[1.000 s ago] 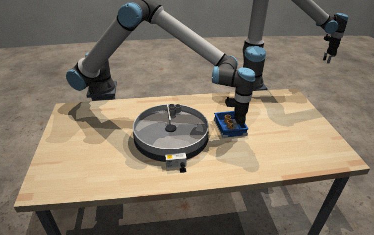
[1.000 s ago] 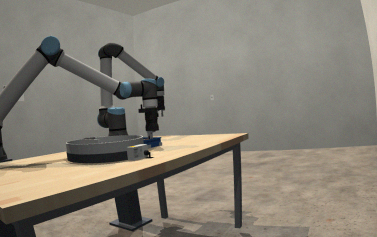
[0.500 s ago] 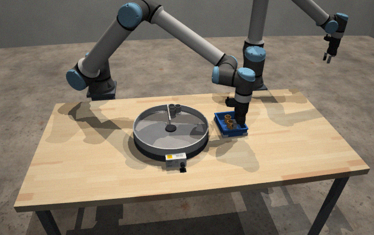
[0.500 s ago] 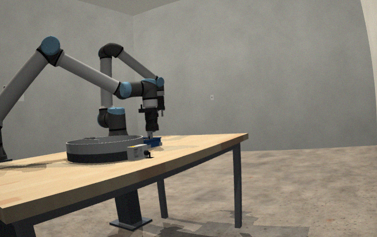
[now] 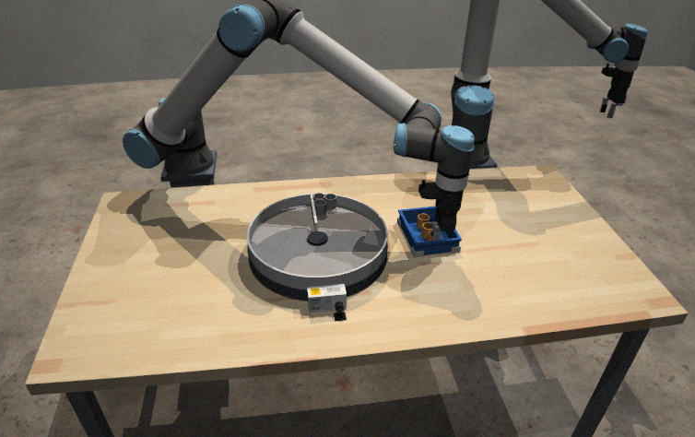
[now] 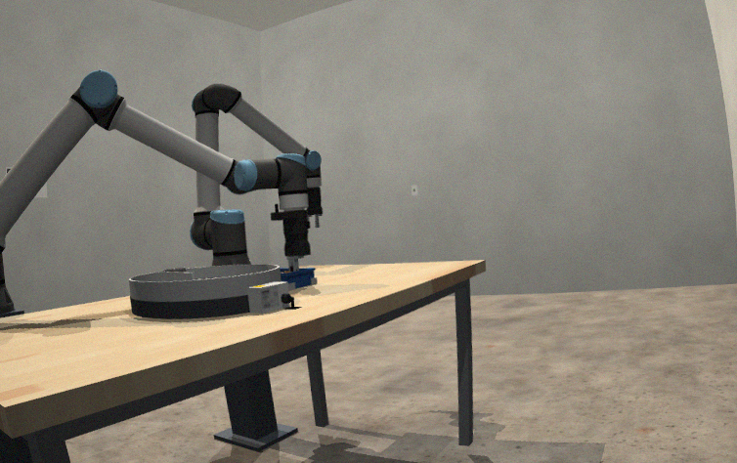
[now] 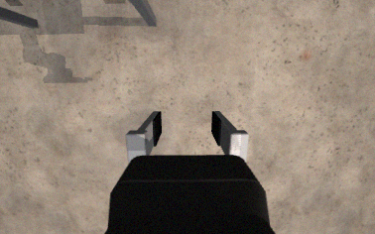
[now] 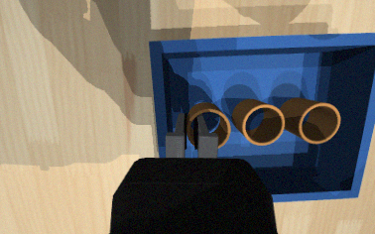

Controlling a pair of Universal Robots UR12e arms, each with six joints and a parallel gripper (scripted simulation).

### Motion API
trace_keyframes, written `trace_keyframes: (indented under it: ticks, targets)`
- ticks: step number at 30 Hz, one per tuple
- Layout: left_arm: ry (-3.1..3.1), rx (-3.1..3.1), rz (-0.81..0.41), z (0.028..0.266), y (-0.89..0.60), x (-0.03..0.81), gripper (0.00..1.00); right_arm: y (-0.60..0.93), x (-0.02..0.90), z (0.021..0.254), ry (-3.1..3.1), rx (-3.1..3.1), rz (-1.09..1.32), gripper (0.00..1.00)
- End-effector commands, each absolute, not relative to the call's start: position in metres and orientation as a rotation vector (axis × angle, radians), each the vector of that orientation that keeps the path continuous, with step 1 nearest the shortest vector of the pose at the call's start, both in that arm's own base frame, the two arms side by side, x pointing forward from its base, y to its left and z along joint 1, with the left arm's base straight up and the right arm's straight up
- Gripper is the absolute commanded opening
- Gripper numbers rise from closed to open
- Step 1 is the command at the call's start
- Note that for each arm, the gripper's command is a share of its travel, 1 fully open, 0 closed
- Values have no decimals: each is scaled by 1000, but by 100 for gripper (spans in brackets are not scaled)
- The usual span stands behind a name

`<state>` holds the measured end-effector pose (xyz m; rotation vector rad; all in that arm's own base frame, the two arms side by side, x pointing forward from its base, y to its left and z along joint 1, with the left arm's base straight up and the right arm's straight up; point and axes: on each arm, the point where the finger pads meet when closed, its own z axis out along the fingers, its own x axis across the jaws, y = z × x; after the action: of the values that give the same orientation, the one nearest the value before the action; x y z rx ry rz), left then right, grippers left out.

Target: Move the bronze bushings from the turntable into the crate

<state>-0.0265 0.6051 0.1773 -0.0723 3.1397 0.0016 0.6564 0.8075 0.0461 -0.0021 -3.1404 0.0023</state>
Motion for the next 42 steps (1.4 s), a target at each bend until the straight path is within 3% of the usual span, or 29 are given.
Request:
trace_keyframes:
  ticks: [1, 42]
  targets:
    - [3141, -74, 0, 177, 603, -28, 100, 809, 655, 47, -3141, -2, -2, 0]
    - [3141, -74, 0, 177, 603, -28, 100, 809, 655, 44, -3141, -2, -2, 0]
